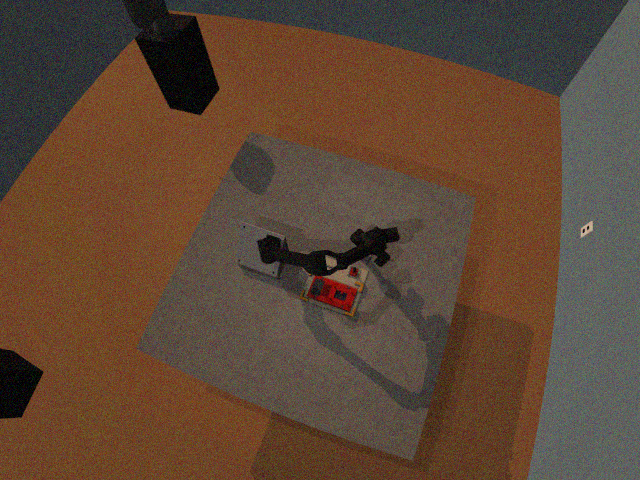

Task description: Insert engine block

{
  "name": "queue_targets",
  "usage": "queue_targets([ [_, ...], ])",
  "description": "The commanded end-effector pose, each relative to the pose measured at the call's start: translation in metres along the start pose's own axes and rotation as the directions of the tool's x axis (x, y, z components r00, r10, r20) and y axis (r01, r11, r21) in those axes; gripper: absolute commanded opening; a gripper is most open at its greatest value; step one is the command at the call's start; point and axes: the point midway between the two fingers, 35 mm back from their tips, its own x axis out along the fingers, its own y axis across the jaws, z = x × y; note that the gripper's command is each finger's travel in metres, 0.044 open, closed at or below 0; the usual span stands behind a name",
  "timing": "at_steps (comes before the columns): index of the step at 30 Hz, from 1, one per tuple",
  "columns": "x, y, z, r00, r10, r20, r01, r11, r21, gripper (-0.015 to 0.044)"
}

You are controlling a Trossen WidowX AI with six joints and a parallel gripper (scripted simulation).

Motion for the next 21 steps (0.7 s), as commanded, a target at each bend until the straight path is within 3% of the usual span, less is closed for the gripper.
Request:
queue_targets([
  [1,0.01,0.002,-0.002,1.0,0.004,-0.009,-0.004,1.0,-0.008,0.044],
  [21,0.042,0.002,-0.003,1.0,0.003,-0.011,-0.003,1.0,-0.008,0.044],
])
